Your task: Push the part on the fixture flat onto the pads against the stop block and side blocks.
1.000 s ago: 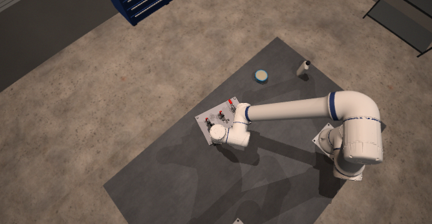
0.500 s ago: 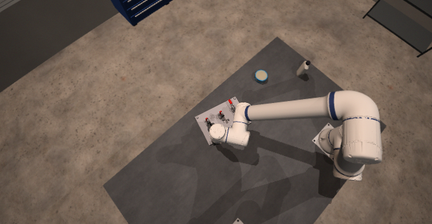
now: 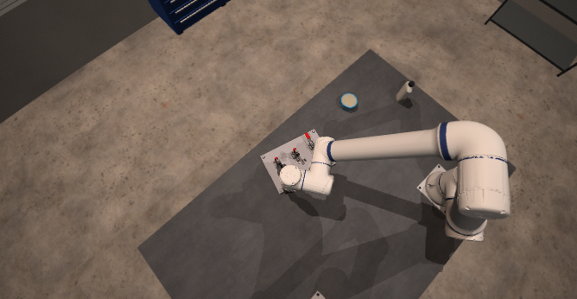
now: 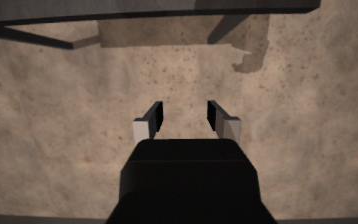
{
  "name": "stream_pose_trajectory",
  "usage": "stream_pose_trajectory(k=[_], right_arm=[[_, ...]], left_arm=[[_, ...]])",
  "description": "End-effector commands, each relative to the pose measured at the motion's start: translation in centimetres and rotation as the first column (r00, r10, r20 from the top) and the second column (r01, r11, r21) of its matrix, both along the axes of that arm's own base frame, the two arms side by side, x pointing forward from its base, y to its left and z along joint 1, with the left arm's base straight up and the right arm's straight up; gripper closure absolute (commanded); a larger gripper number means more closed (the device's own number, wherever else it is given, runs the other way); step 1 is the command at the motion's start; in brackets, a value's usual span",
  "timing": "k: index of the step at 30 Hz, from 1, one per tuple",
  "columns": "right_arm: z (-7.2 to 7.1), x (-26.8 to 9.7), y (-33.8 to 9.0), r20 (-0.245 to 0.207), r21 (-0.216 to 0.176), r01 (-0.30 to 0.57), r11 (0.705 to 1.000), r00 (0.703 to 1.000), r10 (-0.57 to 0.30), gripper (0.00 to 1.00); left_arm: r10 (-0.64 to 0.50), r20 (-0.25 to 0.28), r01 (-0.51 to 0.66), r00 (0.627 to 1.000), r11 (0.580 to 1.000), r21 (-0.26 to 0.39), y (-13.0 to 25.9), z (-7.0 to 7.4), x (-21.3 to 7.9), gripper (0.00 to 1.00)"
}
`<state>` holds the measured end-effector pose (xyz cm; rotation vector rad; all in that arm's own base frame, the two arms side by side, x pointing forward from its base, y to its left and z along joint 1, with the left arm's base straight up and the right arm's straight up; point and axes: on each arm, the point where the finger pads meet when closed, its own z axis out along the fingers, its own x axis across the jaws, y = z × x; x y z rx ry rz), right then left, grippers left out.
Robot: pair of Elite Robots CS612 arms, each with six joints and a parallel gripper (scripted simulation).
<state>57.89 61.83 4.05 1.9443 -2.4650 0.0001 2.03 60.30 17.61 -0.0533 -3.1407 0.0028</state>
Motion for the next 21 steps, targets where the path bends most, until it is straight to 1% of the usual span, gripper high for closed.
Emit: stream_pose_trajectory(k=[1,21], right_arm=[[0.12,0.14,0.03,0.002,0.001,0.000,1.000,1.000,0.000,1.00],[0.12,0.45,-0.04,0.002,0.001,0.000,1.000,1.000,0.000,1.00]], left_arm=[[0.000,0.000,0.000,1.000,1.000,0.002,0.07,0.09,0.02,0.00],[0.000,0.000,0.000,1.000,1.000,0.002,0.07,0.09,0.02,0.00]])
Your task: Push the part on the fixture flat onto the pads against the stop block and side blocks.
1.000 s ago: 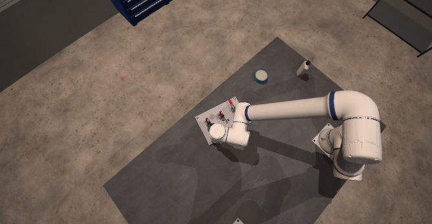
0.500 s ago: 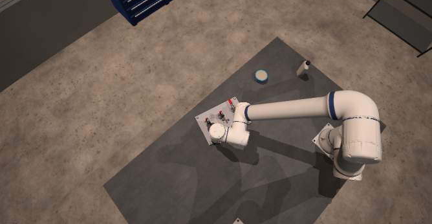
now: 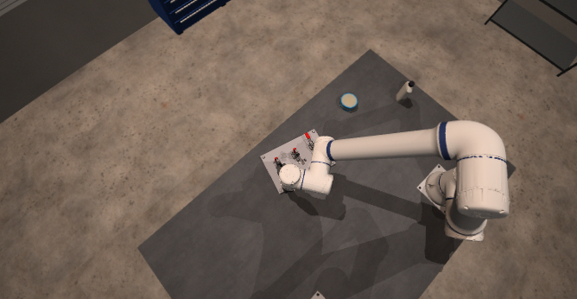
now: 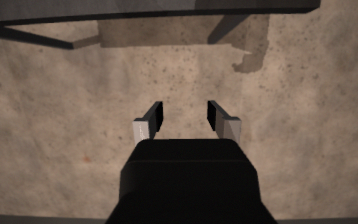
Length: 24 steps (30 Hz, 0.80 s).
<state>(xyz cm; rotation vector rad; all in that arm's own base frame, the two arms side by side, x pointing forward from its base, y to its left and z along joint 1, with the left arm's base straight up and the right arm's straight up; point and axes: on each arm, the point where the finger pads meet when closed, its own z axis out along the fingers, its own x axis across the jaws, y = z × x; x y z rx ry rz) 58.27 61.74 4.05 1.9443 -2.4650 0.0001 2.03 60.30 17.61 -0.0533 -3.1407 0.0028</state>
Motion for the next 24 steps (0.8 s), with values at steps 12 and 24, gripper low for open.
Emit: stream_pose_trajectory(k=[12,24], right_arm=[[0.13,0.31,-0.01,0.002,0.001,0.000,1.000,1.000,0.000,1.00],[0.13,0.46,-0.04,0.002,0.001,0.000,1.000,1.000,0.000,1.00]], left_arm=[[0.000,0.000,0.000,1.000,1.000,0.002,0.07,0.09,0.02,0.00],[0.000,0.000,0.000,1.000,1.000,0.002,0.07,0.09,0.02,0.00]])
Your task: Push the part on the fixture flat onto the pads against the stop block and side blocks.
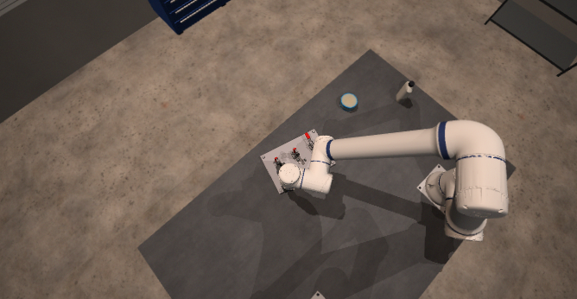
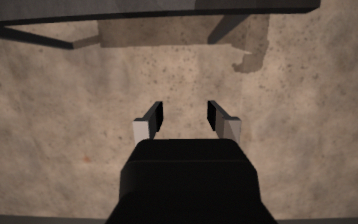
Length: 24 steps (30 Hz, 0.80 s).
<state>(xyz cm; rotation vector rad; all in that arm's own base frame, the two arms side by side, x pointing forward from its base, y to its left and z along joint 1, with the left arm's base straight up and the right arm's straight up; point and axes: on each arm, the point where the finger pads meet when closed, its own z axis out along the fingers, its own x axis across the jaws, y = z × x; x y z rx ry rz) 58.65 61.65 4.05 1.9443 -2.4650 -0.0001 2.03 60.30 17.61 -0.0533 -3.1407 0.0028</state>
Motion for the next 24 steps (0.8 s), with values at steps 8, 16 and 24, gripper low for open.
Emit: stream_pose_trajectory(k=[8,16,24], right_arm=[[0.13,0.08,0.05,0.002,0.001,0.000,1.000,1.000,0.000,1.00],[0.13,0.25,0.00,0.002,0.001,0.000,1.000,1.000,0.000,1.00],[0.13,0.30,-0.01,0.002,0.001,0.000,1.000,1.000,0.000,1.00]], left_arm=[[0.000,0.000,0.000,1.000,1.000,0.002,0.07,0.09,0.02,0.00],[0.000,0.000,0.000,1.000,1.000,0.002,0.07,0.09,0.02,0.00],[0.000,0.000,0.000,1.000,1.000,0.002,0.07,0.09,0.02,0.00]])
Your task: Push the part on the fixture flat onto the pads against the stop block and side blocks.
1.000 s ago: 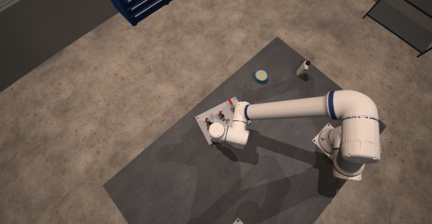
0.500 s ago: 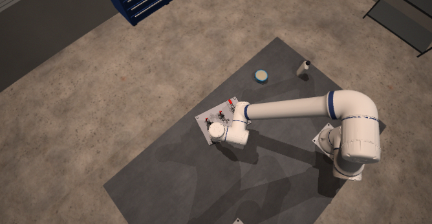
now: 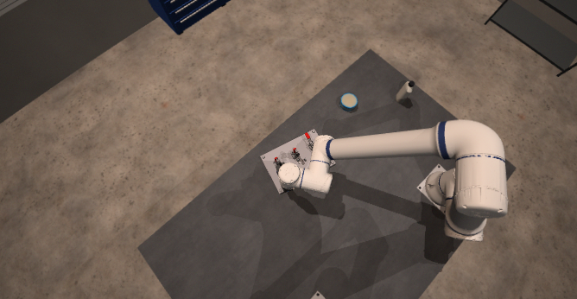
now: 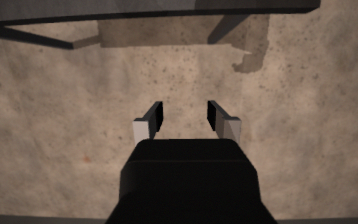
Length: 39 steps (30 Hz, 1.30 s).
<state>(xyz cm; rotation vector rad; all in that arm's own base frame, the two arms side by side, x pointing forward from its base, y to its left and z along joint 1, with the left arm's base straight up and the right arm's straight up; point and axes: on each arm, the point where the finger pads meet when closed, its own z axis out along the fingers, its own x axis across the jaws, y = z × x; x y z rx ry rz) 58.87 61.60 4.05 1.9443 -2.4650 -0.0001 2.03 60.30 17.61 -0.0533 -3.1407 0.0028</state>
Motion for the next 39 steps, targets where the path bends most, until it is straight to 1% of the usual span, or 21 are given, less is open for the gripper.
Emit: stream_pose_trajectory(k=[1,17,28,39], right_arm=[[0.1,0.1,0.0,0.002,0.001,0.000,1.000,1.000,0.000,1.00],[0.1,0.0,0.1,0.002,0.001,0.000,1.000,1.000,0.000,1.00],[0.1,-1.3,0.4,0.002,0.001,0.000,1.000,1.000,0.000,1.00],[0.1,-1.9,0.5,0.002,0.001,0.000,1.000,1.000,0.000,1.00]], left_arm=[[0.000,0.000,0.000,1.000,1.000,0.002,0.1,0.1,0.0,0.00],[0.000,0.000,0.000,1.000,1.000,0.002,0.1,0.1,0.0,0.00],[0.000,0.000,0.000,1.000,1.000,0.002,0.1,0.1,0.0,0.00],[0.000,0.000,0.000,1.000,1.000,0.002,0.1,0.1,0.0,0.00]])
